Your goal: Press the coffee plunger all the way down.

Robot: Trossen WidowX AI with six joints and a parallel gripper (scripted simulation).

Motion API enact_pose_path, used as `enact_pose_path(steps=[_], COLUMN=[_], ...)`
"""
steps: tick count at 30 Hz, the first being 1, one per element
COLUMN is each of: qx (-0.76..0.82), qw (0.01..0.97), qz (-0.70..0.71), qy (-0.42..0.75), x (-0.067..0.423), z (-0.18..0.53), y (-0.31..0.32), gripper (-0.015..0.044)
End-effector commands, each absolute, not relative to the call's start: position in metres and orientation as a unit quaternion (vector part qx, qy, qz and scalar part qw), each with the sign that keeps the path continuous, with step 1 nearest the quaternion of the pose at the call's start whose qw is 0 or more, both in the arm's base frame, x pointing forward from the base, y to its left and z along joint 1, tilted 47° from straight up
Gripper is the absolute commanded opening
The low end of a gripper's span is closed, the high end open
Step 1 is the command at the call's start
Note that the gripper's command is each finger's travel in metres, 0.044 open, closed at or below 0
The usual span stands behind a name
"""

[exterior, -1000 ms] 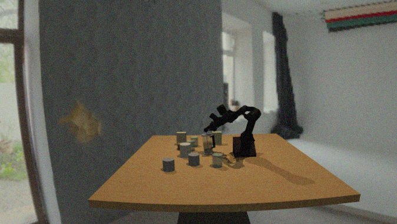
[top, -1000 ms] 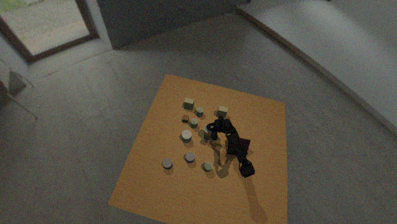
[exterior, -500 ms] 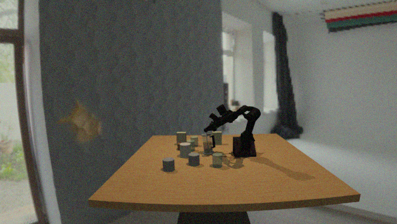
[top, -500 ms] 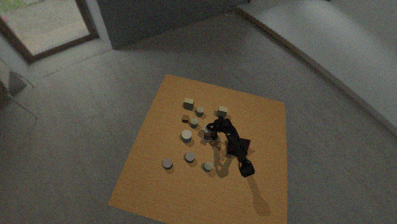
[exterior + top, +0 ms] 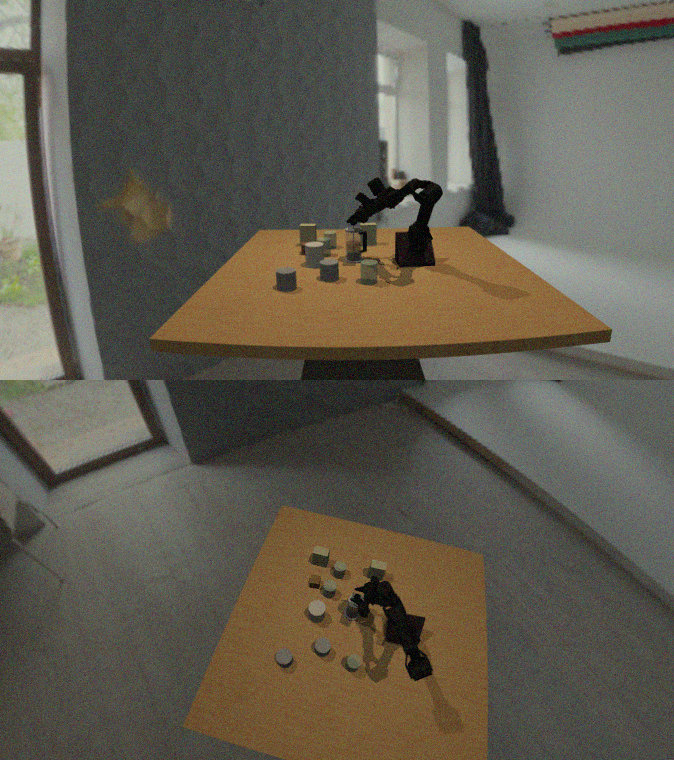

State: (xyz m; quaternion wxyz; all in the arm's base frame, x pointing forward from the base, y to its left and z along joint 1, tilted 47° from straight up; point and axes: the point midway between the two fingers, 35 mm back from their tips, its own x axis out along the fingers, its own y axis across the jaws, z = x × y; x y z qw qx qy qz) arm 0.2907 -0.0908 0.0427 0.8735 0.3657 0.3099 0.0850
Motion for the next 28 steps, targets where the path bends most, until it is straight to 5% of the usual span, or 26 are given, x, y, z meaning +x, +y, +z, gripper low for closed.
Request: enact_pose_path(steps=[1,5,28], qx=[0.365,0.365,0.371], qw=[0.874,0.874,0.868], qz=[0.084,0.084,0.081], qy=[0.310,0.310,0.319], x=[0.291,0.291,0.284], z=[0.042,0.042,0.103], y=[-0.091,-0.091,-0.143], gripper=[0.0341,0.0440,0.0440])
